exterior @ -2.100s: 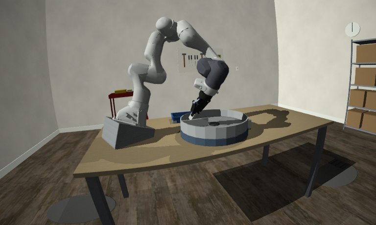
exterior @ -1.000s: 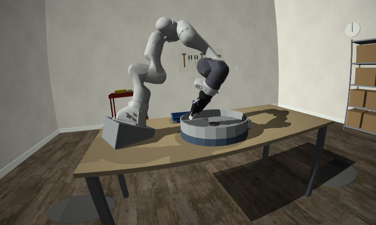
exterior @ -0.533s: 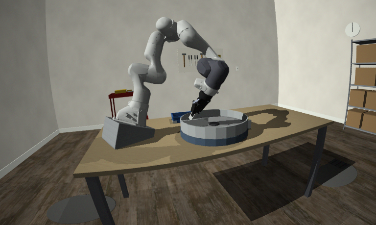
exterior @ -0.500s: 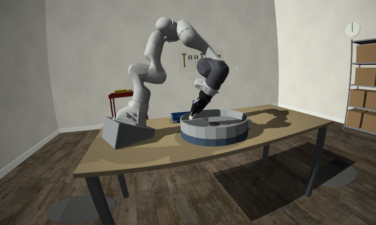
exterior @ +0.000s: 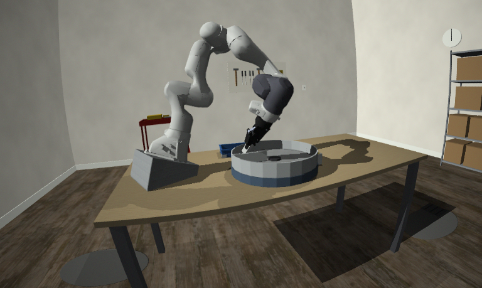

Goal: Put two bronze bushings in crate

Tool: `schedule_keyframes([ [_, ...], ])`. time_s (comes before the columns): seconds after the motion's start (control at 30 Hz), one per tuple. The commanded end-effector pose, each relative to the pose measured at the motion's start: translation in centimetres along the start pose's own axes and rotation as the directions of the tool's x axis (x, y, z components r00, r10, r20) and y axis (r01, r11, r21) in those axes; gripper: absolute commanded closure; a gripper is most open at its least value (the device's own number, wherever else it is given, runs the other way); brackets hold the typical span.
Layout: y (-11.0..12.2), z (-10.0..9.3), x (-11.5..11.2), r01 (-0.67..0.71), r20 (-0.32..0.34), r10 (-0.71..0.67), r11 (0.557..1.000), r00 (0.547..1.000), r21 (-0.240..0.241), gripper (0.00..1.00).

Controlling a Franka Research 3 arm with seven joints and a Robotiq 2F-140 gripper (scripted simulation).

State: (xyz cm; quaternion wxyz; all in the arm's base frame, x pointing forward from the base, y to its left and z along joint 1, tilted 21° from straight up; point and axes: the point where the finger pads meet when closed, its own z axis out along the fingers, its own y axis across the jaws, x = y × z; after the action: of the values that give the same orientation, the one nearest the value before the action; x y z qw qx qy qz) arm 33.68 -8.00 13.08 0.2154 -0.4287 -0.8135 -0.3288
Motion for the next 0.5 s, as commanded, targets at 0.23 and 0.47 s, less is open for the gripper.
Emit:
schedule_keyframes([
  [0.23,-0.07,0.66,-0.8,-0.005,0.002,0.005,1.0,1.0,-0.001,0.94],
  [0.47,-0.07,0.66,-0.8,-0.005,0.002,0.005,1.0,1.0,-0.001,0.94],
])
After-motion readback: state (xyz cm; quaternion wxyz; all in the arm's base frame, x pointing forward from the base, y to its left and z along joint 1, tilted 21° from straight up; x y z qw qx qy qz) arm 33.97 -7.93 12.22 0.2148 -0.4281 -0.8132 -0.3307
